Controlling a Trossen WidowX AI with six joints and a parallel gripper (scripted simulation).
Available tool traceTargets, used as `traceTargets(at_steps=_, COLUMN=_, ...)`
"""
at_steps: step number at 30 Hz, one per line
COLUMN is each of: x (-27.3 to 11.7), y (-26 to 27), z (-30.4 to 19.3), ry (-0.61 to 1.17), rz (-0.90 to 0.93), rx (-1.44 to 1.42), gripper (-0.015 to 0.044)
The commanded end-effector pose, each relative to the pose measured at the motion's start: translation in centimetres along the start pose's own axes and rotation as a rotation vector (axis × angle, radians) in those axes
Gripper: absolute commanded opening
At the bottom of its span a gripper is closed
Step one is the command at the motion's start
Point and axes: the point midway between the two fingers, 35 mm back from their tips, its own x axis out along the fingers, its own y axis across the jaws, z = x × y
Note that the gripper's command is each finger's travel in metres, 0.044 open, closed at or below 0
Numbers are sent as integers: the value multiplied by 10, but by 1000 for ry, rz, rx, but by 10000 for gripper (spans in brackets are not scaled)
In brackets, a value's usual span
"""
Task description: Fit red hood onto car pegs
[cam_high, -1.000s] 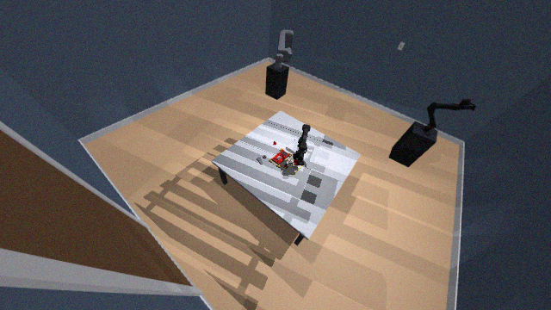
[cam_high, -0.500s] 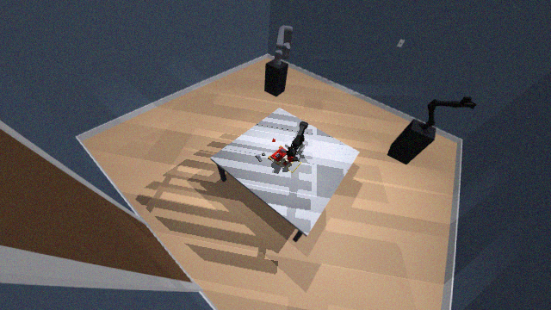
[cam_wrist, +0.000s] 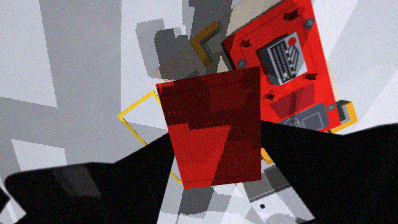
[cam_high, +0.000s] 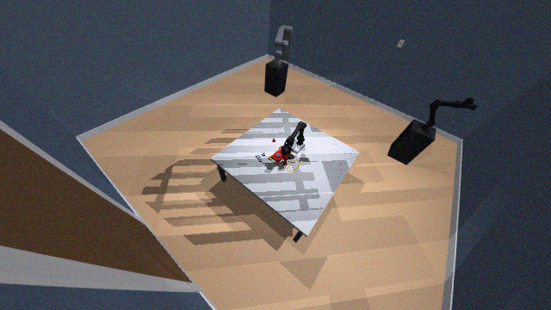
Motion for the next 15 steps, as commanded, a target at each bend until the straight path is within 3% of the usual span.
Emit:
traceTargets(at_steps=1, x=-3, y=-15, z=13, ry=-7, rz=-1, rx=-67, gripper=0)
traceTargets(at_steps=15, x=-7, y=-72, z=40, ry=-11, rz=-9, rx=-266, gripper=0)
